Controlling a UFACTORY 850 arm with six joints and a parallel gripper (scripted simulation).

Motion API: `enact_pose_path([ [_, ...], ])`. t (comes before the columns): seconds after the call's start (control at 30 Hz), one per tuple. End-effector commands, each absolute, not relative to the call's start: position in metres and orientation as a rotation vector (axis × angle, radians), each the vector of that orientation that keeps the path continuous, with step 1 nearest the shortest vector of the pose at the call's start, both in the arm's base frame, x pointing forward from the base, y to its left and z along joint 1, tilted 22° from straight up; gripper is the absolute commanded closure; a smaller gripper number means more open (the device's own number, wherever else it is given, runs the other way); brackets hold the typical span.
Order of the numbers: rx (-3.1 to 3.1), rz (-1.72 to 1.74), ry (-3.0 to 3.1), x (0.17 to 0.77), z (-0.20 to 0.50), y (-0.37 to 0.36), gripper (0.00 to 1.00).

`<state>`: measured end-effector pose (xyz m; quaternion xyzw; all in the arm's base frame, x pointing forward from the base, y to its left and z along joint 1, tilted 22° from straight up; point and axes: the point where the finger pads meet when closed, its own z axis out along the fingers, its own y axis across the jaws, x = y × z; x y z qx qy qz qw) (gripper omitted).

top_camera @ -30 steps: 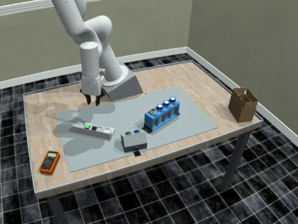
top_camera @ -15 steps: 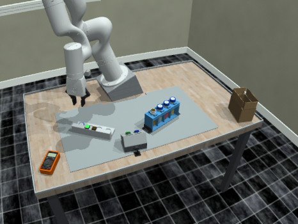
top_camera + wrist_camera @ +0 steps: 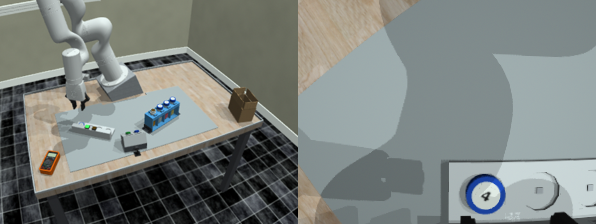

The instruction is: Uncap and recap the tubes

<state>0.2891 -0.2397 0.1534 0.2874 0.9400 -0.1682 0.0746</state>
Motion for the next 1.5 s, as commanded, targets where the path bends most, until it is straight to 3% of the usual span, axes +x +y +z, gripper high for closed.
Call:
enact_pose_path([
  [0.0, 0.858, -0.519, 2.801, 0.292, 0.138, -0.248, 0.54],
  [0.63, 0.858, -0.519, 2.801, 0.297, 0.06, -0.28, 0.54],
  [1.47, 0.858, -0.519, 2.801, 0.297, 0.055, -0.281, 0.54],
])
